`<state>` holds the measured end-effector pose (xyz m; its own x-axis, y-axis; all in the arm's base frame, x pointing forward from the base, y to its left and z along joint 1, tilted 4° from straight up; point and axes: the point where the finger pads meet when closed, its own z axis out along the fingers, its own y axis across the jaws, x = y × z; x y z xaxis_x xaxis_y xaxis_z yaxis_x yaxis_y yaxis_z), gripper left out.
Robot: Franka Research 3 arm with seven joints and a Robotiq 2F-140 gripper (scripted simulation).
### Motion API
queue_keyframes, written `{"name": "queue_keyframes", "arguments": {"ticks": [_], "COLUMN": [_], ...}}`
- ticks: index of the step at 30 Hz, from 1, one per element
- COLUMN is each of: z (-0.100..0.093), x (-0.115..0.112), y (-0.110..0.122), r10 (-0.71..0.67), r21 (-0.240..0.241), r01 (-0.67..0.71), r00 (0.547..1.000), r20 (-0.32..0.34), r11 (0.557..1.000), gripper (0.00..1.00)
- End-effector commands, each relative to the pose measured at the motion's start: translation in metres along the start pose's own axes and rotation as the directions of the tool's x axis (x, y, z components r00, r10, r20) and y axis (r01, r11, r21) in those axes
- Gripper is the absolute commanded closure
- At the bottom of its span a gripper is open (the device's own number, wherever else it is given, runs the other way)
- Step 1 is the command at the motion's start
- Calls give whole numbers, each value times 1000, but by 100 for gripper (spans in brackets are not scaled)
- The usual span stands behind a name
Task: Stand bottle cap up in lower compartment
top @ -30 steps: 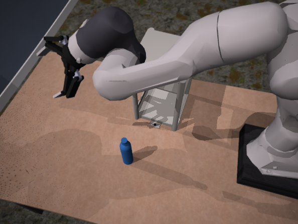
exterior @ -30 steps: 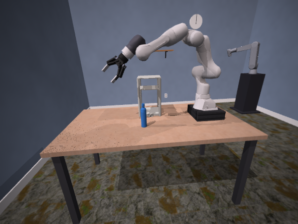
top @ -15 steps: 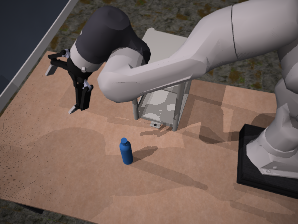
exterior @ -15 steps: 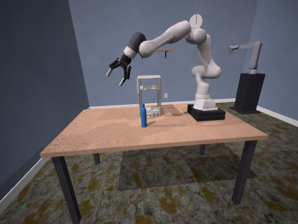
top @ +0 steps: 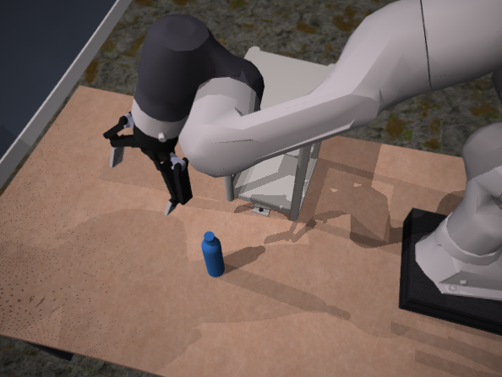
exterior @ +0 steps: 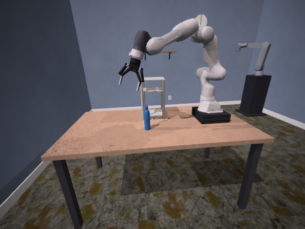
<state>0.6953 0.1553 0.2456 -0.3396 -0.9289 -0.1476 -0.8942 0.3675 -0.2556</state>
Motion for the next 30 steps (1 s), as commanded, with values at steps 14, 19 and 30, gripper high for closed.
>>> {"name": "queue_keyframes", "arguments": {"ticks": [14, 19, 30], "z": [-20, -21, -21], "x": [42, 43, 43], "y": [116, 118, 118], "r10": [-302, -306, -306], "r21": [-322, -327, -327], "r01": [254, 256, 256], "r00": [947, 946, 946], "r20": [-110, -110, -110], "r11": [912, 910, 910], "gripper": [0, 0, 0]}}
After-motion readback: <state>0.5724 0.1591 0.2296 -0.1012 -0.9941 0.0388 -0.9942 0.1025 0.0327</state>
